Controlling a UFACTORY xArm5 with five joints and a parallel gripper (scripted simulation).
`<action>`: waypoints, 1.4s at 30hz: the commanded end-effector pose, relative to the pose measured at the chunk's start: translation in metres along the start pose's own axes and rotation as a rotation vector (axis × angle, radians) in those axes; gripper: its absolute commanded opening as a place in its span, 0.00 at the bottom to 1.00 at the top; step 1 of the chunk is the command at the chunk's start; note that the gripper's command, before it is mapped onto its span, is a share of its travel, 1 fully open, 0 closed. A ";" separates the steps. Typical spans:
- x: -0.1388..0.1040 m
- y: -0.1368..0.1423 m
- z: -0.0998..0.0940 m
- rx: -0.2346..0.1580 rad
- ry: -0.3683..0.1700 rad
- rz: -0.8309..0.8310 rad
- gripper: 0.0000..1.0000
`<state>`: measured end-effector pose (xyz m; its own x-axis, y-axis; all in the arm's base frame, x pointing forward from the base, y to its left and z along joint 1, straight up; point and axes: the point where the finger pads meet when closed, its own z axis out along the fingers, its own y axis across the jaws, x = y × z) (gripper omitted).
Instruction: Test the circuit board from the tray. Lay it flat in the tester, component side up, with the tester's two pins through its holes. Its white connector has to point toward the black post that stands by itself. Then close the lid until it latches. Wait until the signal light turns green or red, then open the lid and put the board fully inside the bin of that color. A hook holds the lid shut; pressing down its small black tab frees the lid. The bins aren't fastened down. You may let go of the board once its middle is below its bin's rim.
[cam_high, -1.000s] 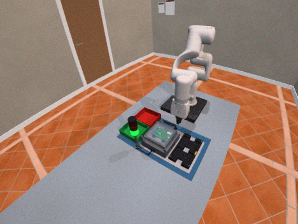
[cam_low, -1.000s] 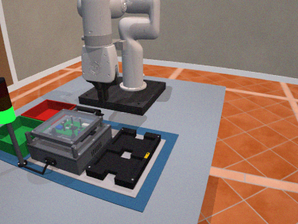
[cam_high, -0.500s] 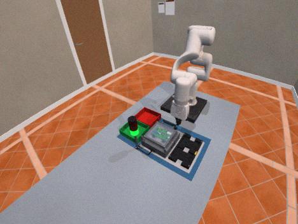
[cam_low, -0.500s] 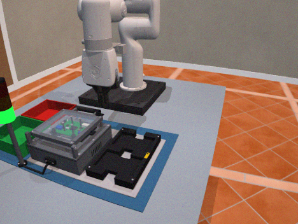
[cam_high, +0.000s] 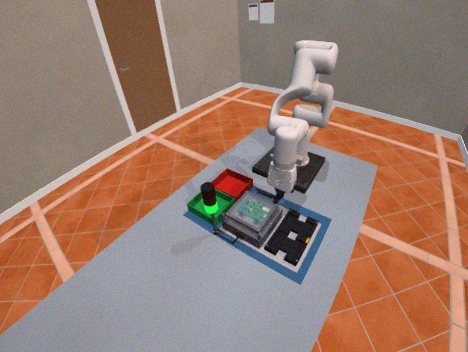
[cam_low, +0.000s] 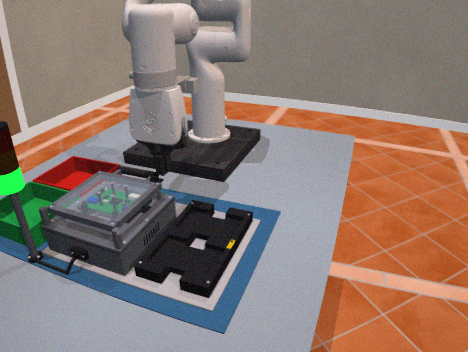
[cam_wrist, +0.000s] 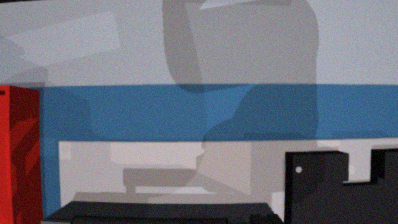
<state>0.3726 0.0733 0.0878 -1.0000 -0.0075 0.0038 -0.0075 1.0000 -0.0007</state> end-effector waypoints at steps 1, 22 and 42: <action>-0.002 0.000 0.006 -0.001 -0.004 0.000 0.00; -0.002 0.000 0.009 -0.001 -0.004 0.000 0.00; -0.002 0.000 0.011 -0.001 -0.004 0.000 0.00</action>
<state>0.3738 0.0735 0.0768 -1.0000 -0.0075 0.0020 -0.0075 1.0000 -0.0004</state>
